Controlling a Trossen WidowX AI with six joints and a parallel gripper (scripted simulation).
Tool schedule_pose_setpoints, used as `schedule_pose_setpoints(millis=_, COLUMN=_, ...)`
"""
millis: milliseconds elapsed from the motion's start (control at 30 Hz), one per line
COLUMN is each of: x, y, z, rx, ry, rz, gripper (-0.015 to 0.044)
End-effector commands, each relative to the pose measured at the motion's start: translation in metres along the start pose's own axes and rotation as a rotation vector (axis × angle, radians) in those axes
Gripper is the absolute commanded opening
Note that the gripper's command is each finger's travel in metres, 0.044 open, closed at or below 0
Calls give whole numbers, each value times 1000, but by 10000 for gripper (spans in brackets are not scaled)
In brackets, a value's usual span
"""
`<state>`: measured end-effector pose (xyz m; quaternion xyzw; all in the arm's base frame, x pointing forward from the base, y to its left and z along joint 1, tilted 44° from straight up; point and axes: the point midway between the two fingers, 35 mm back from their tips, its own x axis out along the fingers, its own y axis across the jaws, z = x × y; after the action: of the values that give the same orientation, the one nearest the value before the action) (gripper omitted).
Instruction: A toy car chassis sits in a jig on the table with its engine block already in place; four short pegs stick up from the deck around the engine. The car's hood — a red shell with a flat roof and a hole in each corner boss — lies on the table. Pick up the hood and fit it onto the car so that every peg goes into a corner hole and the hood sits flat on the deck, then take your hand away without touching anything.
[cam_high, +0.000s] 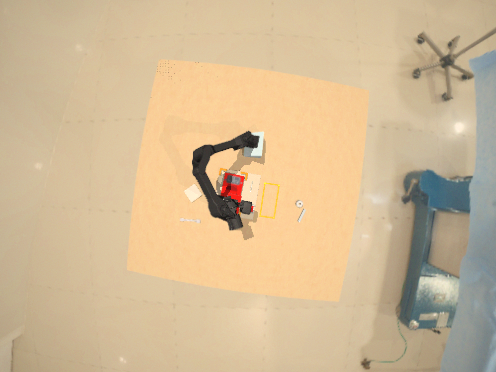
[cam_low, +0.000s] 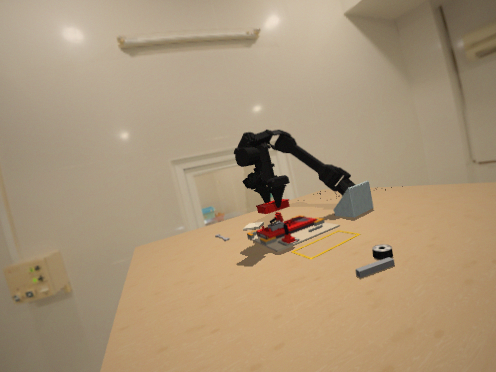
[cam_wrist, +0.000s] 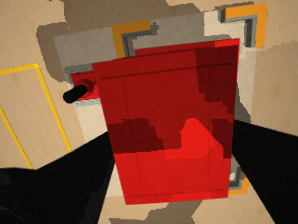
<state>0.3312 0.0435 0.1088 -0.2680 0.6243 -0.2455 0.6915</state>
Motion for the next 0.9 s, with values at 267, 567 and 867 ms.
schedule_pose_setpoints(millis=267, x=8, y=-21, z=-8, rx=12, ry=-7, rz=-10, gripper=0)
schedule_pose_setpoints(millis=567, x=46, y=-27, z=-7, rx=13, ry=-8, rz=-11, gripper=0)
schedule_pose_setpoints(millis=867, x=51, y=-28, z=-8, rx=13, ry=-8, rz=-12, gripper=0)
